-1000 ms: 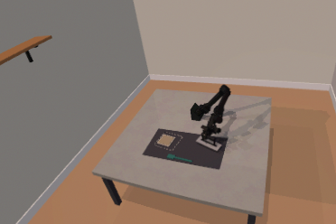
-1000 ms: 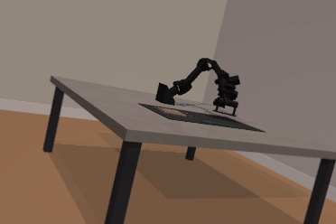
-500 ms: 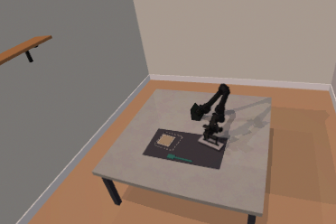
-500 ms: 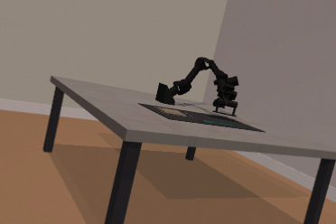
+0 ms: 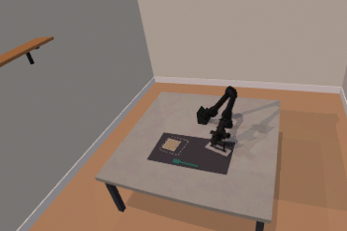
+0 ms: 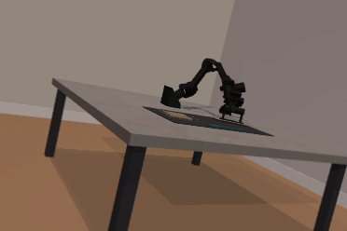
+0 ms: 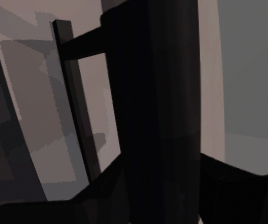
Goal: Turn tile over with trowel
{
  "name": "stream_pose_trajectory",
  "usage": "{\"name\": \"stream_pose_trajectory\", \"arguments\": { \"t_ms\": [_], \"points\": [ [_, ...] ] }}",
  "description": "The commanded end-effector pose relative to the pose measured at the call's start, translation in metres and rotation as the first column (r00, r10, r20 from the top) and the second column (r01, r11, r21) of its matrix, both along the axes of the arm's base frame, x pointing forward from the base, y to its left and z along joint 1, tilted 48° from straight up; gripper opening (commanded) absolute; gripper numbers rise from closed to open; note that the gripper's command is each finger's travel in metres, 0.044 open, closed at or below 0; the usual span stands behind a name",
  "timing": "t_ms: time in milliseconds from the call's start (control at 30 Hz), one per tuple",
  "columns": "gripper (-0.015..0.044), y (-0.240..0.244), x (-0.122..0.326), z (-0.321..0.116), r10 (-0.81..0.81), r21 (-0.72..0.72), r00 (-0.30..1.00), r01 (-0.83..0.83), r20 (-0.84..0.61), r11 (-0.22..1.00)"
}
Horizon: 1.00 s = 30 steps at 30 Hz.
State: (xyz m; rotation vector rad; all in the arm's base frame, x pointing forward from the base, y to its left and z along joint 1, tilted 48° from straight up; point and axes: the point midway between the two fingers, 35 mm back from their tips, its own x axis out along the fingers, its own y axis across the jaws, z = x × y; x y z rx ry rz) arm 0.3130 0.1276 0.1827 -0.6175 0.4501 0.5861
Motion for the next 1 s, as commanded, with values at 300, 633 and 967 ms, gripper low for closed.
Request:
{"name": "stream_pose_trajectory", "arguments": {
  "t_ms": [300, 633, 967],
  "points": [
    [0.0157, 0.003, 0.002, -0.005, -0.017, 0.0, 1.0, 0.017, 0.004, 1.0],
    [0.03, 0.003, 0.002, -0.005, -0.017, 0.0, 1.0, 0.017, 0.004, 1.0],
    [0.03, -0.003, -0.01, 0.006, -0.016, -0.001, 1.0, 0.016, 0.004, 1.0]
  ]
}}
